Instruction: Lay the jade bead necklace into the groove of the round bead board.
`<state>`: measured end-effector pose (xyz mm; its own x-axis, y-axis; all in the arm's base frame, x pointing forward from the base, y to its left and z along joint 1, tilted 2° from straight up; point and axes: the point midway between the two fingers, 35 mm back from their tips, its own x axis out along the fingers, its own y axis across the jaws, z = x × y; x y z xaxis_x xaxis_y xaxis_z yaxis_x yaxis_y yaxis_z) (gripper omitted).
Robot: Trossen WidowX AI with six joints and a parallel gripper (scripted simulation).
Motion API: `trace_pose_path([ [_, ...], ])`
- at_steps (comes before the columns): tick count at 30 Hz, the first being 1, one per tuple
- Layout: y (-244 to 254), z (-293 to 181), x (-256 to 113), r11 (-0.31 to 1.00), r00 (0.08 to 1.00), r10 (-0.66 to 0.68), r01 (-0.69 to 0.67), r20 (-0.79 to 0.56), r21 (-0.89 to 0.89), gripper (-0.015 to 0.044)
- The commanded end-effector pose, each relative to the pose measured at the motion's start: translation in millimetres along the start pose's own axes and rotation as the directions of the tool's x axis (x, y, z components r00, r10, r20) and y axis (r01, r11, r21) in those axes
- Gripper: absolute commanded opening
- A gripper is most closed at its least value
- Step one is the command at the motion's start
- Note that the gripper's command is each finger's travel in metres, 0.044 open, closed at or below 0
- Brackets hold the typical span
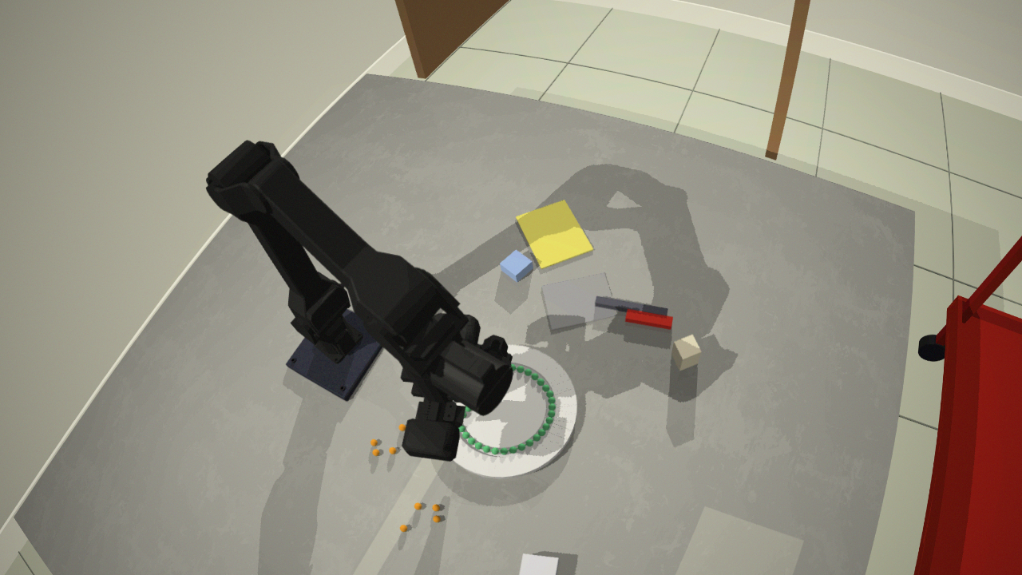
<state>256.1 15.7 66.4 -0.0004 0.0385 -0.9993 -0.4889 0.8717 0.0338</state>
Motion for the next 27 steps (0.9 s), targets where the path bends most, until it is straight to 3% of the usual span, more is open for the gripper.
trace_pose_path([
  [1,3.3,1.4,-12.1,0.654,1.000,-0.002,0.001,0.000,-0.757,0.0120],
  [6,4.0,1.6,-13.8,0.476,1.000,-0.002,0.001,0.000,-0.880,0.0120],
  [27,3.9,1.6,-10.5,0.476,1.000,-0.002,0.001,0.000,-0.880,0.0120],
])
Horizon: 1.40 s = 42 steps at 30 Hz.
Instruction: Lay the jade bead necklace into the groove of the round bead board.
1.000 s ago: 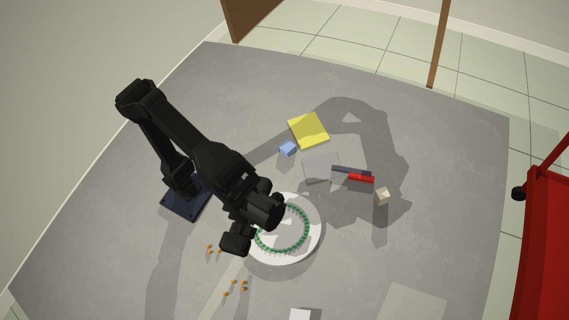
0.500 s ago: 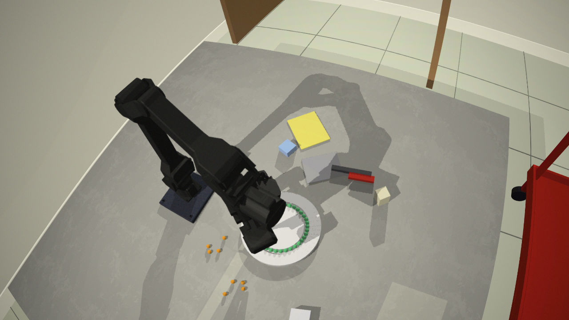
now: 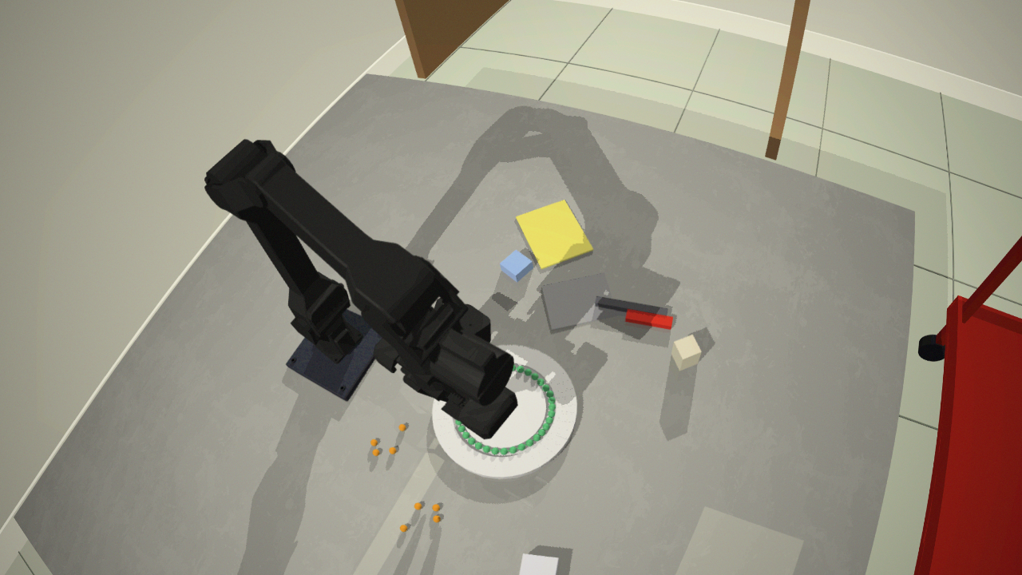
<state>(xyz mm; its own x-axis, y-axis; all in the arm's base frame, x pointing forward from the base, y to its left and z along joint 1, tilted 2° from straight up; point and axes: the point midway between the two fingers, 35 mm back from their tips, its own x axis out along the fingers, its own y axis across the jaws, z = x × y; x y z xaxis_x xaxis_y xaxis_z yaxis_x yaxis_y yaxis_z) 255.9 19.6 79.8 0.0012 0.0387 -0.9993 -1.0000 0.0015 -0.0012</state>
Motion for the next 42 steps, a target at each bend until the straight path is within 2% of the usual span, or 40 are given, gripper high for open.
trace_pose_path([
  [1,0.2,-0.3,5.8,1.000,1.000,0.001,-0.001,-0.002,-0.017,0.0120],
  [34,0.5,-0.4,39.6,1.000,1.000,0.001,-0.001,-0.002,-0.017,0.0120],
  [39,-0.2,0.0,37.0,1.000,1.000,-0.003,0.003,0.000,-0.012,0.0000],
  [42,-0.2,0.0,37.0,1.000,1.000,-0.003,0.003,0.000,-0.012,0.0000],
])
